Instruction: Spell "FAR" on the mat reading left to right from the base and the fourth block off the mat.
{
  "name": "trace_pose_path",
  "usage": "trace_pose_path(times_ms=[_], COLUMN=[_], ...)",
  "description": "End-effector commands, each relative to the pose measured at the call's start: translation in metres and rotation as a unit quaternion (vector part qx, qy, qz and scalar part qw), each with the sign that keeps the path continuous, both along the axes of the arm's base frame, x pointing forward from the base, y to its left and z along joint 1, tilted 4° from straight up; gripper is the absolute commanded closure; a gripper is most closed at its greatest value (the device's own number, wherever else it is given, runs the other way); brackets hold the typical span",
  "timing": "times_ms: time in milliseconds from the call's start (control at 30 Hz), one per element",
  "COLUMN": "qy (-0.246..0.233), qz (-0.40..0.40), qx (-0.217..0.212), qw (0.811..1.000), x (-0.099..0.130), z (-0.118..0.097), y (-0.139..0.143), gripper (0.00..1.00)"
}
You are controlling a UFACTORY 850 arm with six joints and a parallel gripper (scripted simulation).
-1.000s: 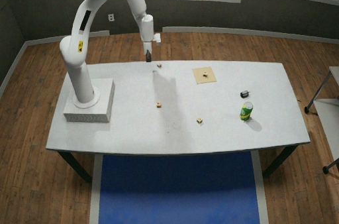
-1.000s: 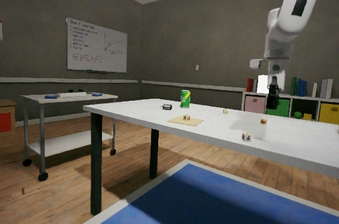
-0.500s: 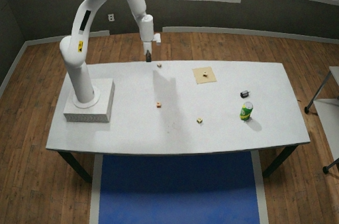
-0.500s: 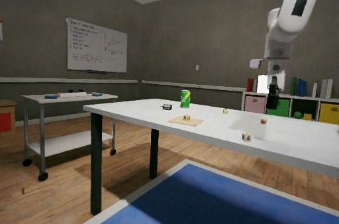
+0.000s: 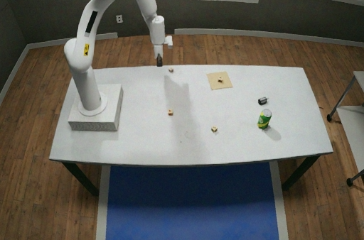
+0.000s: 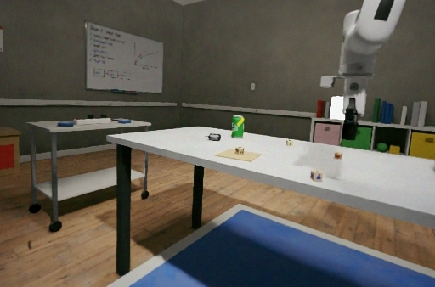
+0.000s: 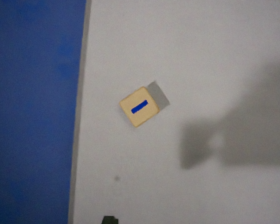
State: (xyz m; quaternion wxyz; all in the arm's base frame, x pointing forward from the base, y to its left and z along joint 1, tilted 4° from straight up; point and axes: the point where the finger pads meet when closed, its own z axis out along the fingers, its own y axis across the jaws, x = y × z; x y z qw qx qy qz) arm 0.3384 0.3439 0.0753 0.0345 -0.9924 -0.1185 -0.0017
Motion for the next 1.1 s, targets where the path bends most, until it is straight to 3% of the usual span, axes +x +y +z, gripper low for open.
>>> trace_pose_path(times_ms=[0, 367, 433, 500, 633, 700, 733, 933, 1000, 1033, 1067], qy=[-0.001, 0.0, 0.0, 0.001, 0.002, 0.002, 0.002, 0.002, 0.002, 0.002, 0.002], qz=[0.0, 0.0, 0.0, 0.0, 0.001, 0.001, 0.001, 0.001, 0.001, 0.001, 0.001], qx=[0.001, 0.001, 0.002, 0.004, 0.005, 0.005, 0.005, 0.006, 0.006, 0.006, 0.006], qw=[1.0, 1.0, 1.0, 1.0, 1.0, 1.0, 1.0, 1.0, 1.0, 1.0, 1.0], x=[0.001, 0.004, 0.022, 0.061, 0.095, 0.095, 0.125, 0.177, 0.182, 0.206, 0.213], z=[0.001, 0.001, 0.001, 0.001, 0.001, 0.001, 0.001, 0.001, 0.001, 0.001, 0.001], y=[0.001, 0.001, 0.006, 0.012, 0.015, 0.015, 0.015, 0.009, 0.008, 0.003, 0.001], gripper=[0.0, 0.0, 0.0, 0.0, 0.0, 0.0, 0.0, 0.0, 0.0, 0.0, 0.0])
